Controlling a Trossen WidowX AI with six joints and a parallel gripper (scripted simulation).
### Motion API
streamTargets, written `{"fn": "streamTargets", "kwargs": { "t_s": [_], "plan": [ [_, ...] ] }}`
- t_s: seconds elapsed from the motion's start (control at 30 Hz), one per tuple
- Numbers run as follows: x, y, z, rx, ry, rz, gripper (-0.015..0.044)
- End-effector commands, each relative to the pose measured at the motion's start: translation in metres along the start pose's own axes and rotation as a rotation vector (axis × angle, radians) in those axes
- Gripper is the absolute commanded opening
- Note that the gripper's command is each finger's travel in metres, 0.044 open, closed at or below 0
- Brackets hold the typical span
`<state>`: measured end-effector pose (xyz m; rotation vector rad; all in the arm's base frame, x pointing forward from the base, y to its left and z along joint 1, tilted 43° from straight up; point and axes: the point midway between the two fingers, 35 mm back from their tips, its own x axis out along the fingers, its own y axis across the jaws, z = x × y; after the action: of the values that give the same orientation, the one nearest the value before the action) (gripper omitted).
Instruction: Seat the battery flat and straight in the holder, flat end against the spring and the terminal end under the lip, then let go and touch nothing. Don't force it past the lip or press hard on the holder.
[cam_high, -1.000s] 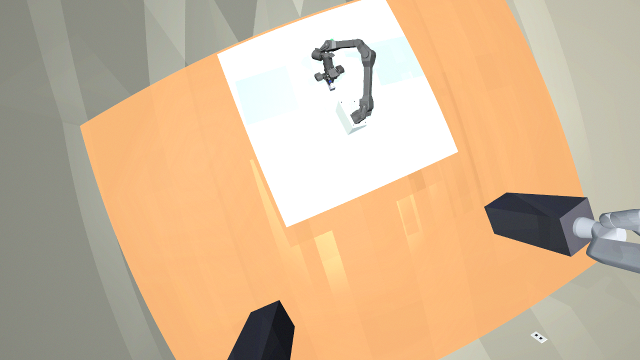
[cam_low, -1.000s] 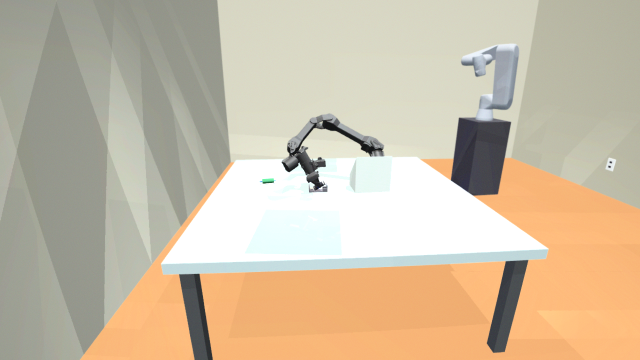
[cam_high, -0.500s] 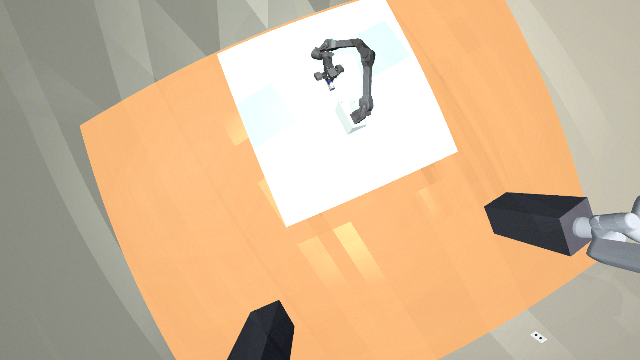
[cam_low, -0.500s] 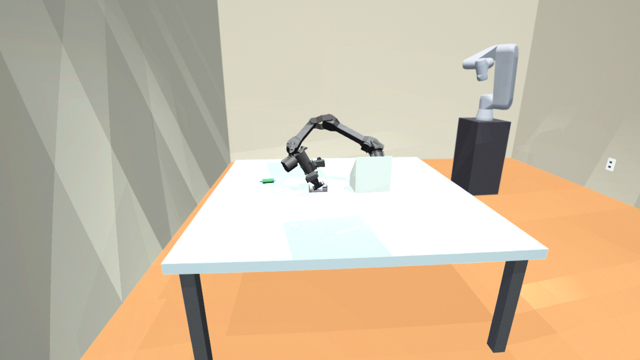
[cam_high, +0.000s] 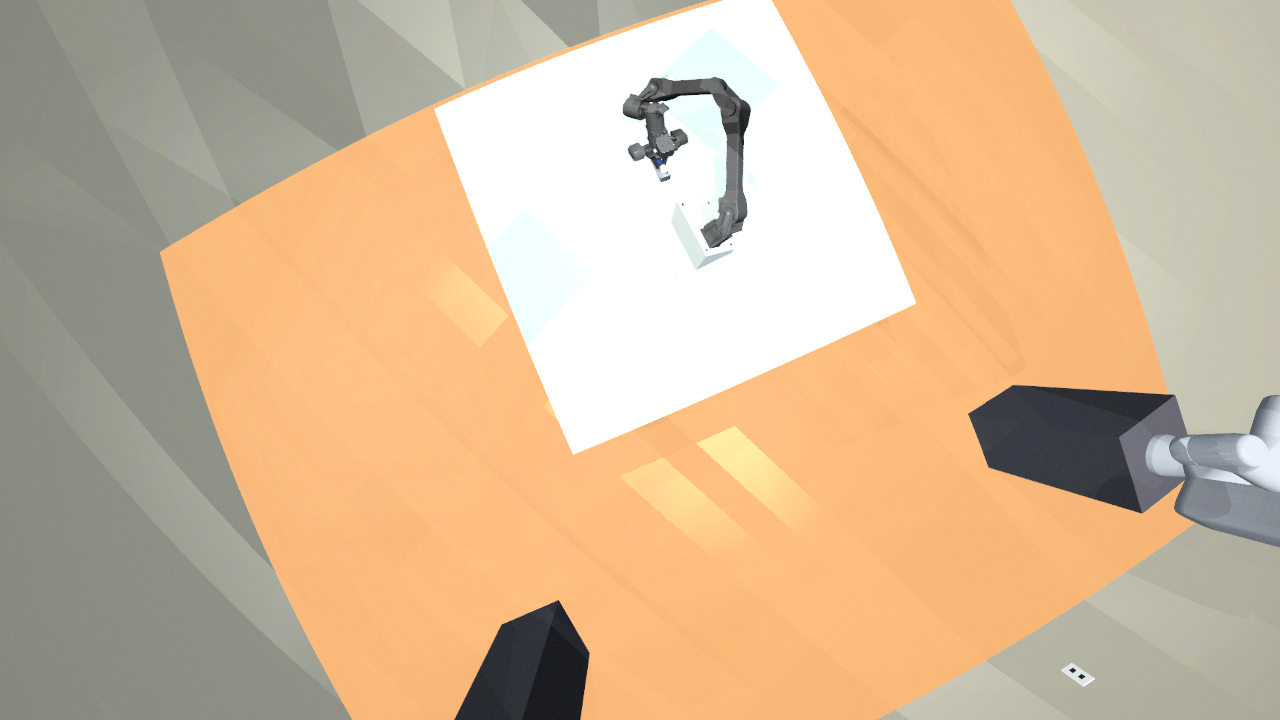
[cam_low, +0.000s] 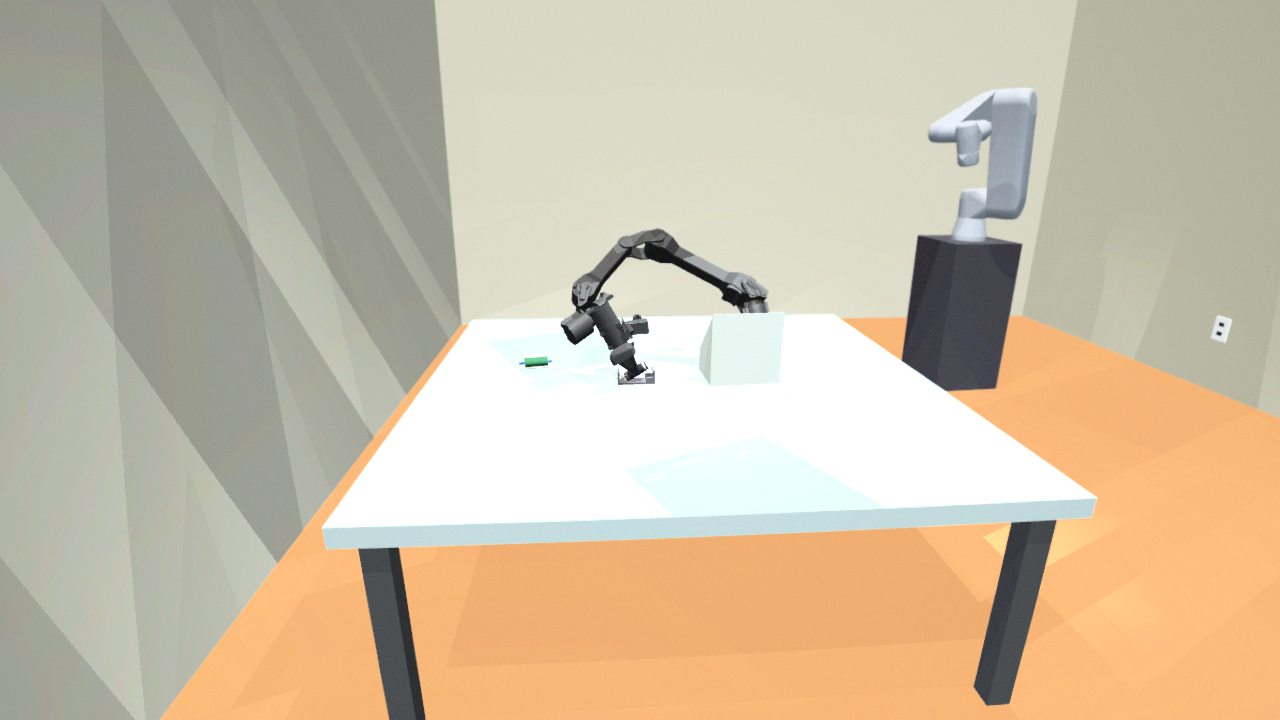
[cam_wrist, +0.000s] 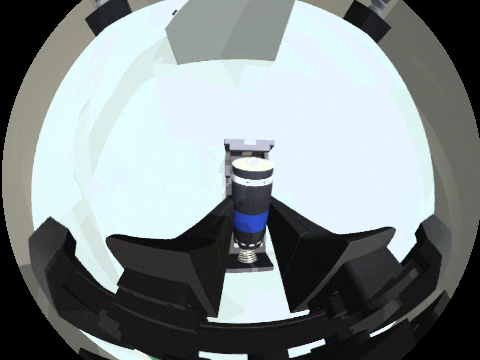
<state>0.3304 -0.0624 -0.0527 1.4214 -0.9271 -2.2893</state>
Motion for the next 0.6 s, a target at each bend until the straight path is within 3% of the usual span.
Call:
{"fn": "streamTargets", "kwargs": {
  "t_s": [0.0, 0.57],
  "plan": [
    [-0.0036, 0.0007, -0.0069, 0.01, 0.024, -0.006, 0.0083],
    [-0.0048, 0.001, -0.0093, 0.01, 0.023, -0.012, 0.0083]
  ]
}}
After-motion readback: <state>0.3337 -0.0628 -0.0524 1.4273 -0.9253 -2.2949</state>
